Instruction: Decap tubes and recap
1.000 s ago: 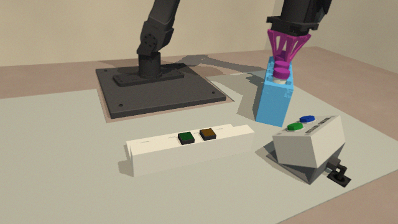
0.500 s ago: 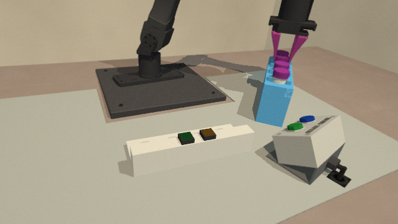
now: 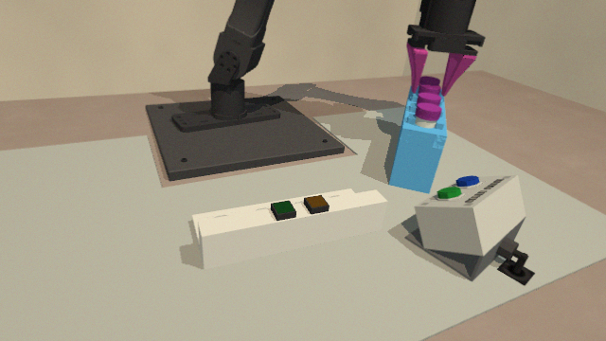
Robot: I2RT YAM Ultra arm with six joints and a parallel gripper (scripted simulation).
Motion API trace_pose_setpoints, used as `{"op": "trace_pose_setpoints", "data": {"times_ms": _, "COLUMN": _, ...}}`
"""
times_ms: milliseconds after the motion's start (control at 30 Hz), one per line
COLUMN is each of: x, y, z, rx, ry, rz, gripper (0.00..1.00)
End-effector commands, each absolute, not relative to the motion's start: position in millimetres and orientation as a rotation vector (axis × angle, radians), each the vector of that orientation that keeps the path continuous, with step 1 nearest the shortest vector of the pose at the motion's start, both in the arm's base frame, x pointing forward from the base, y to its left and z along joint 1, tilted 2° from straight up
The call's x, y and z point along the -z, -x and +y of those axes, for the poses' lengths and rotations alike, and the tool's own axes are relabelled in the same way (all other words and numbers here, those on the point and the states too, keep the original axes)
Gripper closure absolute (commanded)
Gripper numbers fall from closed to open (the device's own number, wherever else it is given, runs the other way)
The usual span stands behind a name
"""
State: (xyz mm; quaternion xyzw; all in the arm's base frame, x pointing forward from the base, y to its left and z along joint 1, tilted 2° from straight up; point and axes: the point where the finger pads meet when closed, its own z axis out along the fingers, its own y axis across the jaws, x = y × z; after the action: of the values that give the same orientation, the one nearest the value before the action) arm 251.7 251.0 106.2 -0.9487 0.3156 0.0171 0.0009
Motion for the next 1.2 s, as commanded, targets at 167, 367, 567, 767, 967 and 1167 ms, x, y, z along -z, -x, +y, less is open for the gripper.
{"op": "trace_pose_setpoints", "data": {"times_ms": 167, "x": -110.2, "y": -252.3, "z": 251.7, "rx": -0.046, "ry": 2.975, "rz": 0.971, "gripper": 0.51}}
{"op": "trace_pose_setpoints", "data": {"times_ms": 367, "x": -110.1, "y": -252.4, "z": 251.7, "rx": -0.048, "ry": 2.716, "rz": 1.568, "gripper": 0.51}}
{"op": "trace_pose_setpoints", "data": {"times_ms": 567, "x": -110.1, "y": -252.4, "z": 251.7, "rx": -0.049, "ry": 2.502, "rz": 1.897, "gripper": 0.51}}
{"op": "trace_pose_setpoints", "data": {"times_ms": 767, "x": -110.1, "y": -252.4, "z": 251.7, "rx": -0.049, "ry": 2.159, "rz": 2.286, "gripper": 0.51}}
{"op": "trace_pose_setpoints", "data": {"times_ms": 967, "x": -110.1, "y": -252.4, "z": 251.7, "rx": -0.048, "ry": 1.876, "rz": 2.528, "gripper": 0.51}}
{"op": "trace_pose_setpoints", "data": {"times_ms": 1167, "x": -110.1, "y": -252.4, "z": 251.7, "rx": -0.046, "ry": 1.526, "rz": 2.758, "gripper": 0.51}}
